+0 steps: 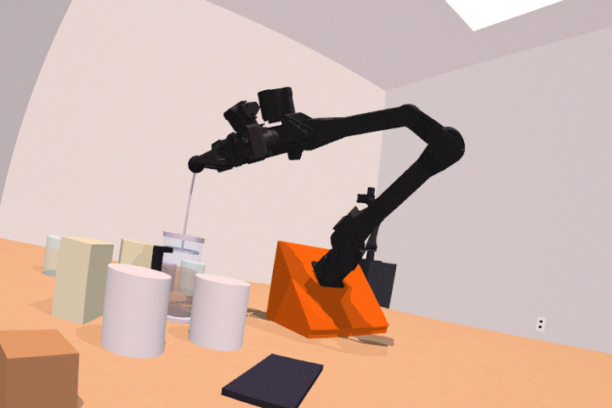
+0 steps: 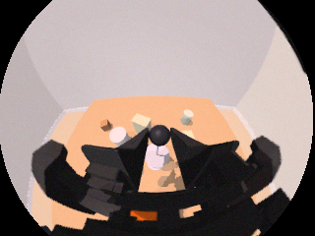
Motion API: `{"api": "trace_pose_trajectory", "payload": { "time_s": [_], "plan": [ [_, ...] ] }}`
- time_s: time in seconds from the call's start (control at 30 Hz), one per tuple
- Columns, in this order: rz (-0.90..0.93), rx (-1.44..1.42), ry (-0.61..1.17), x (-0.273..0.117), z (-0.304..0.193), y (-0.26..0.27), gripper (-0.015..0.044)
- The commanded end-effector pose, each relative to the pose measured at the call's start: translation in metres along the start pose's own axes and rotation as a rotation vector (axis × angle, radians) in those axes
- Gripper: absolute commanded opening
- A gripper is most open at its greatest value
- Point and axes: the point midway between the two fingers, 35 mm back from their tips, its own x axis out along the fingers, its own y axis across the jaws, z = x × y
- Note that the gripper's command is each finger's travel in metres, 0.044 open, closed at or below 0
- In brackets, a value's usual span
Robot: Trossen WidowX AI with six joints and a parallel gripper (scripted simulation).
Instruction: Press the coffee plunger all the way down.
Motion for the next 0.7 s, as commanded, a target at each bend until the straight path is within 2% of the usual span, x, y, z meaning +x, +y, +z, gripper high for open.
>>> {"api": "trace_pose_trajectory", "payload": {
  "time_s": [0.0, 0.67],
  "plan": [
    [-0.007, 0.018, 0.025, 0.008, -0.015, -0.003, 0.0125],
    [-0.01, 0.017, 0.028, 0.029, -0.041, -0.007, 0.0125]
  ]
}}
